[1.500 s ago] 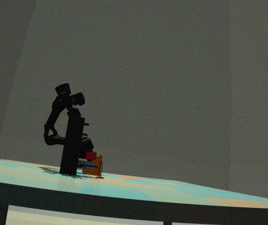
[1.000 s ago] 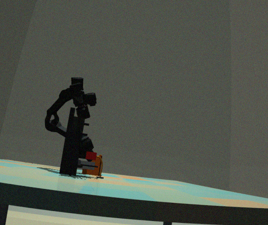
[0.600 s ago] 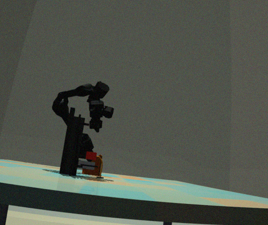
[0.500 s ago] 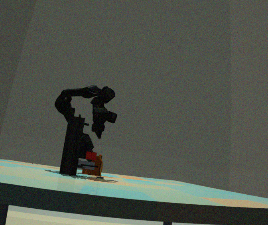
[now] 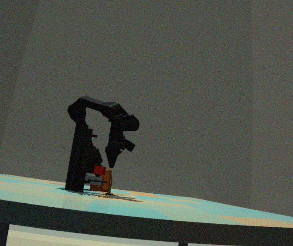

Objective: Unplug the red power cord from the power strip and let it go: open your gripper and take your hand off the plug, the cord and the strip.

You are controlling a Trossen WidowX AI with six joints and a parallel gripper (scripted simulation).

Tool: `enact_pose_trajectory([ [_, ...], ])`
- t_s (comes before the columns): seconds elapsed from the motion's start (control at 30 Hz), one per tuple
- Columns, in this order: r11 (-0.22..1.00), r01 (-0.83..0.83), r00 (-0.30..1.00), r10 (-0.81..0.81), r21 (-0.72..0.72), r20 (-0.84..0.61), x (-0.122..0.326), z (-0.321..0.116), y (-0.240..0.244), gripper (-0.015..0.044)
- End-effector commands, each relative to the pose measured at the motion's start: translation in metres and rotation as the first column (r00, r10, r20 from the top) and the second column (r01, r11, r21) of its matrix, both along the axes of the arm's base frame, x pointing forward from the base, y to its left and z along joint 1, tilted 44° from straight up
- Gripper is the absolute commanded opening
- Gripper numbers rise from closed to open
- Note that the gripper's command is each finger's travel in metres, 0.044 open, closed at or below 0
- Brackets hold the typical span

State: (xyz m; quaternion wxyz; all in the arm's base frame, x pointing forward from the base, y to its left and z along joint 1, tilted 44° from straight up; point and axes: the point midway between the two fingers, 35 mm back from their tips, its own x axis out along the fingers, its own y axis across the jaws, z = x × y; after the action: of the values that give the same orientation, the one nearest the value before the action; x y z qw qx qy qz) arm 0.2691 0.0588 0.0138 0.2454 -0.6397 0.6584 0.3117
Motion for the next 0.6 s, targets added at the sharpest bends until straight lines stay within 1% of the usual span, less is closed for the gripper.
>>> enact_pose_trajectory([
  [0.0,1.0,0.008,1.0,-0.008,0.001,0.001,0.001,0.003,-0.002,0.016],
  [0.57,1.0,0.008,1.0,-0.008,0.0,0.001,0.003,0.022,-0.023,0.016],
])
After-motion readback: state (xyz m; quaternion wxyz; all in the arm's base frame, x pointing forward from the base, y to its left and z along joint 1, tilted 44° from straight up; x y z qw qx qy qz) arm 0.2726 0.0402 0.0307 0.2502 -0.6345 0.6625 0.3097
